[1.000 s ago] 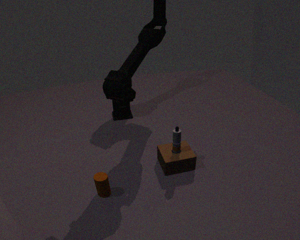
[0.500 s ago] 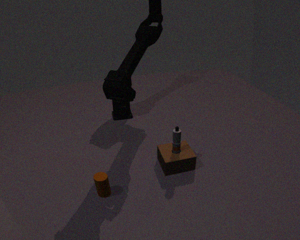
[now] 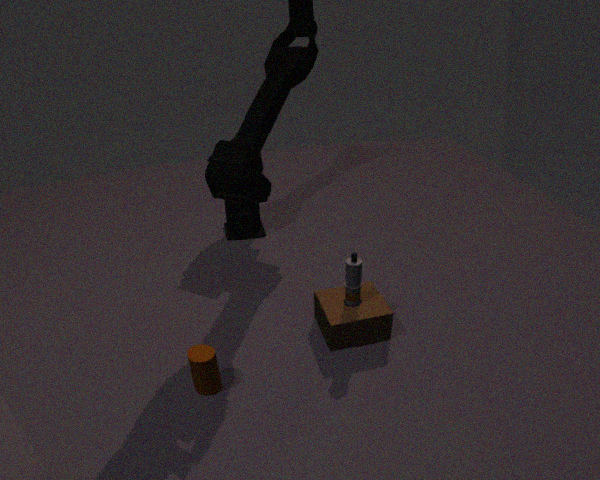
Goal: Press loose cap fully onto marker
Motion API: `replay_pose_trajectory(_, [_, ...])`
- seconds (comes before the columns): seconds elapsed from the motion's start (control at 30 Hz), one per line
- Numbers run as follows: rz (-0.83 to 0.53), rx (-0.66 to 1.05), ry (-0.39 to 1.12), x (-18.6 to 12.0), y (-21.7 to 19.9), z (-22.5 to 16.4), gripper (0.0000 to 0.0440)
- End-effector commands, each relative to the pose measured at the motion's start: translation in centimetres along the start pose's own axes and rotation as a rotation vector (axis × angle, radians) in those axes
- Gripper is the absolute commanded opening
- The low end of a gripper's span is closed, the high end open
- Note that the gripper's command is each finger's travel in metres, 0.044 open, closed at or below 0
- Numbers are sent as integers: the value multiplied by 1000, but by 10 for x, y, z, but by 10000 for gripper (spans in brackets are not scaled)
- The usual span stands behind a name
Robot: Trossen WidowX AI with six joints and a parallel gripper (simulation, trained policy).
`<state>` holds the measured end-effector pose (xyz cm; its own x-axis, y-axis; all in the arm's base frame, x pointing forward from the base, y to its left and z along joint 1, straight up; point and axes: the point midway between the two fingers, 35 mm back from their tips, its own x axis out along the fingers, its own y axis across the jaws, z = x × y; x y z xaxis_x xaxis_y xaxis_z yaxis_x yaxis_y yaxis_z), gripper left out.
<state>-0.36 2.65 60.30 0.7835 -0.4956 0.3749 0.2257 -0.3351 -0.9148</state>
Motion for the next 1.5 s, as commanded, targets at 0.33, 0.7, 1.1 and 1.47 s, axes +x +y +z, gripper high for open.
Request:
replay_pose_trajectory(0.33, [157,34,-76,36,36,3,318])
replay_pose_trajectory(0.7, [276,60,-130,59,63,8,319])
replay_pose_trajectory(1.1, [411,85,-189,83,95,16,320])
replay_pose_trajectory(1.47, [540,104,-242,104,125,25,322])
